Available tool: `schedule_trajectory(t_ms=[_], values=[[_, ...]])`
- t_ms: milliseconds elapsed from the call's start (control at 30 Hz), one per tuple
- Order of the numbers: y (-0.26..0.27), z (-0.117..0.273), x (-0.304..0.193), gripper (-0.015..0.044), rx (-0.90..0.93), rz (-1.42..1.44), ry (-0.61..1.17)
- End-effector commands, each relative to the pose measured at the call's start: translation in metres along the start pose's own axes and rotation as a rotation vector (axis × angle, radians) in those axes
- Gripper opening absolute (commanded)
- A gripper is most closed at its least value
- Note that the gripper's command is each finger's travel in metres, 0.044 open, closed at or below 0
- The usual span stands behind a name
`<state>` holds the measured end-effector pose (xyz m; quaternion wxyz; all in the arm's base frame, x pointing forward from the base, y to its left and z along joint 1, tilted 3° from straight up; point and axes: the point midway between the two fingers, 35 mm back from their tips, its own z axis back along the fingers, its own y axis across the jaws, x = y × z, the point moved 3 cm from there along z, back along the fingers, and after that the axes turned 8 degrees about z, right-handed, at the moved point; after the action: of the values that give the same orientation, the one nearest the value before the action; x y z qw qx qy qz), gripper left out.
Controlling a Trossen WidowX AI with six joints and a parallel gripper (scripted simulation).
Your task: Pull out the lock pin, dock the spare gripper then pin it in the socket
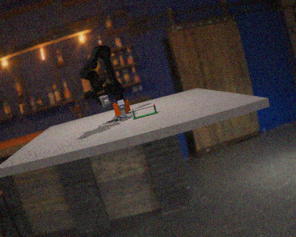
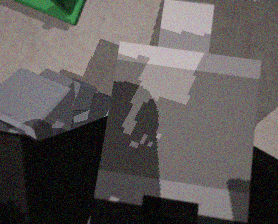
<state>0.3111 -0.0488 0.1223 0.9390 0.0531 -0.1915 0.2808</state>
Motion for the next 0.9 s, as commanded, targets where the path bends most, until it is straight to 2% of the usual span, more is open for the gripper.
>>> schedule_trajectory(t_ms=[0, 867], values=[[0.005, 0.003, 0.001, 0.0, 0.003, -0.032, 0.026], [0.049, 0.011, 0.003, 0.0, 0.017, -0.17, 0.215]])
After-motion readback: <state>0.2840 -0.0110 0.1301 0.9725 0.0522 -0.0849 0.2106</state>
